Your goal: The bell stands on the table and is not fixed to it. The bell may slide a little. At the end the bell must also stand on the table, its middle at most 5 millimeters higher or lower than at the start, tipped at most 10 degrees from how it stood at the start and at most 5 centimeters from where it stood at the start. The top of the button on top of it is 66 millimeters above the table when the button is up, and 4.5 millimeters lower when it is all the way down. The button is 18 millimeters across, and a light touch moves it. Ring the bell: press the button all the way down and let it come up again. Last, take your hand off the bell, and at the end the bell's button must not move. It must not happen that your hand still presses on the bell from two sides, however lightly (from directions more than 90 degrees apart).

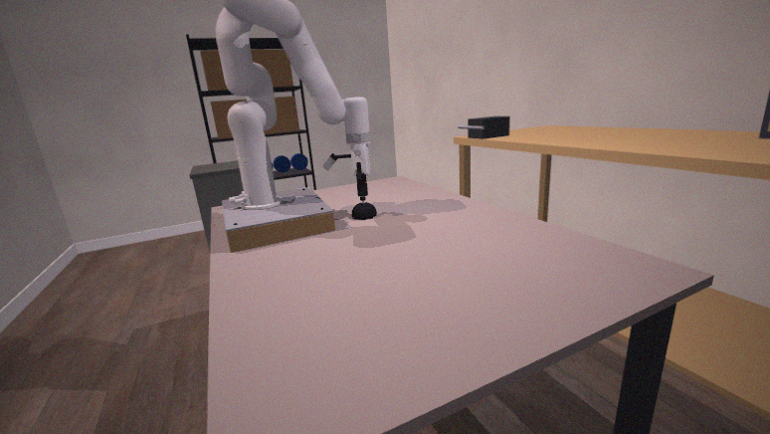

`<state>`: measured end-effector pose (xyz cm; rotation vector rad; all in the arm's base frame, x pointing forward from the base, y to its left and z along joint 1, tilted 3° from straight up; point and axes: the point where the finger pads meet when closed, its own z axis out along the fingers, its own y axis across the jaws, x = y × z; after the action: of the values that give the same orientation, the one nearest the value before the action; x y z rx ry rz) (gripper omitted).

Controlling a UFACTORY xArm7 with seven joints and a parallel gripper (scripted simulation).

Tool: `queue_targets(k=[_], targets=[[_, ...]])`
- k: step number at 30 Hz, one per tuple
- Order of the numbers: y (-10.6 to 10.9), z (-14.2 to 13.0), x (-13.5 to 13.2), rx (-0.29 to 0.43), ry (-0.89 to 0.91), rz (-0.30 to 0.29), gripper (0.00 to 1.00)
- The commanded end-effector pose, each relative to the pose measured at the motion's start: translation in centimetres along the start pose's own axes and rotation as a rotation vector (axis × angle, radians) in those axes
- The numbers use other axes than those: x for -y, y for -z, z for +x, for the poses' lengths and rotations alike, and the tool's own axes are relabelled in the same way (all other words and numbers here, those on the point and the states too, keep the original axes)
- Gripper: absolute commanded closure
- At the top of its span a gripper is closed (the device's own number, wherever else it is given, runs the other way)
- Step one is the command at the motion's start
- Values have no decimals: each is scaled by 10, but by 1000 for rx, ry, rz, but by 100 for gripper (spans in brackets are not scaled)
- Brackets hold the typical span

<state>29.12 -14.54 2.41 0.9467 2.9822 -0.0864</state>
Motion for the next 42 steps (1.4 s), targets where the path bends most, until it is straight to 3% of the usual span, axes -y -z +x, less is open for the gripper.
queue_targets(k=[1,20,42], targets=[[13,-4,0,9,0,-2,100],[55,-3,0,9,0,-2,100],[59,-3,0,9,0,-2,100]])
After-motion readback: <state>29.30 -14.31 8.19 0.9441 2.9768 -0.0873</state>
